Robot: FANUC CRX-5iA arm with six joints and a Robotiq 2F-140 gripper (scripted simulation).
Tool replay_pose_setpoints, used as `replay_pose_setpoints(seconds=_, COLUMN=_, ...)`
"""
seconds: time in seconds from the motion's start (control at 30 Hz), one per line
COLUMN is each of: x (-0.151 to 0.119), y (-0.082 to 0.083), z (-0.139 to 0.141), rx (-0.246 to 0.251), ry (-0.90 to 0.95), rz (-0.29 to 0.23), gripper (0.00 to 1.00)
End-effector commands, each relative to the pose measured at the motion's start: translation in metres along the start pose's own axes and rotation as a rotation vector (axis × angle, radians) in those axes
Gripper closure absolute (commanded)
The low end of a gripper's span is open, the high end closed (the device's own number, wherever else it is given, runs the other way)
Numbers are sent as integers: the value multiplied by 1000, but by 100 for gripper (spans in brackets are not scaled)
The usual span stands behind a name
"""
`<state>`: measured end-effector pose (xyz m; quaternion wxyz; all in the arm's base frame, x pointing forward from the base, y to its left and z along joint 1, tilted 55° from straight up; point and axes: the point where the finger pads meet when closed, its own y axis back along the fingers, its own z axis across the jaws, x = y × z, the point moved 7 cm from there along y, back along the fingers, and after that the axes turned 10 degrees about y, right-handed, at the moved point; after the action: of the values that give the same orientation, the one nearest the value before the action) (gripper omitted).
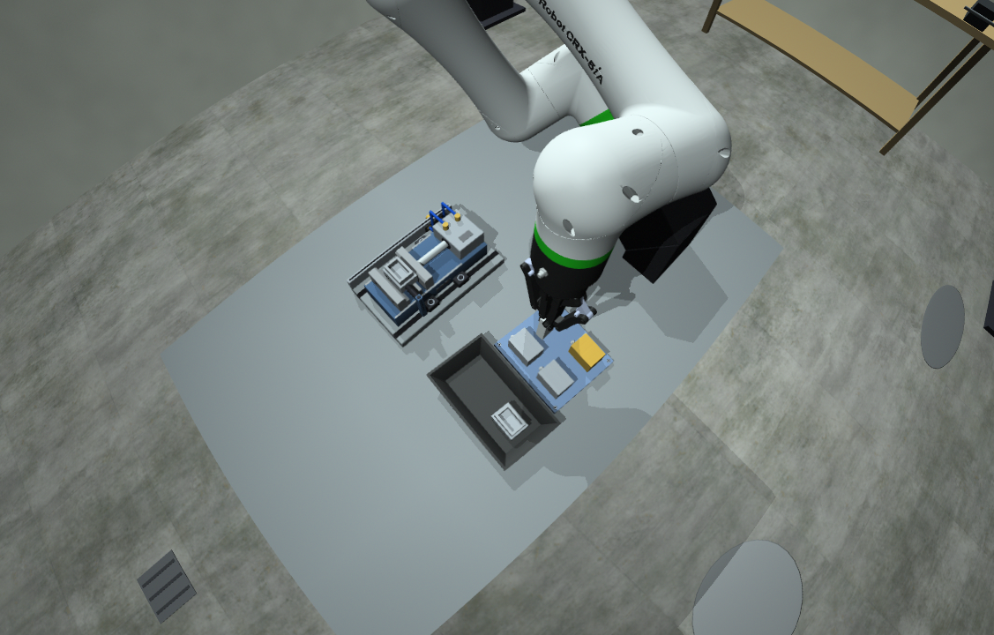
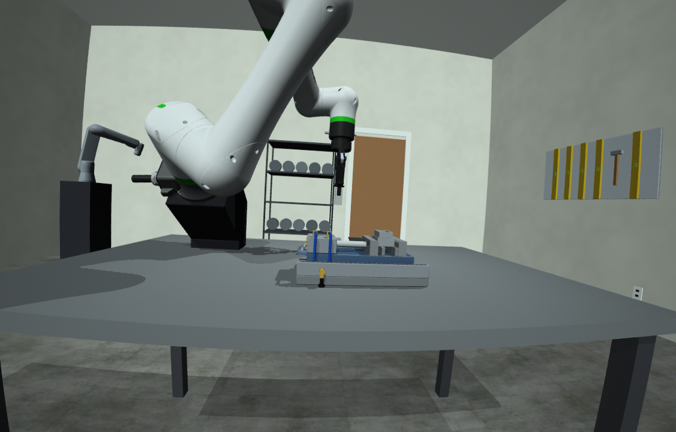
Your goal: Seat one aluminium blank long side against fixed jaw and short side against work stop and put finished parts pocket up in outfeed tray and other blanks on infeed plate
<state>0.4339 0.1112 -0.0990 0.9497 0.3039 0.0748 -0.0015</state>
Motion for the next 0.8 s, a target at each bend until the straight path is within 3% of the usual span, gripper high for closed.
replay_pose_setpoints(seconds=0.0, x=0, y=4, z=0, rx=0, ry=0, rz=0, gripper=100)
replay_pose_setpoints(seconds=0.43, x=0, y=8, z=3, rx=1, ry=0, rz=0, gripper=100)
replay_pose_setpoints(seconds=0.77, x=-9, y=22, z=105, rx=8, ry=8, rz=5, gripper=100)
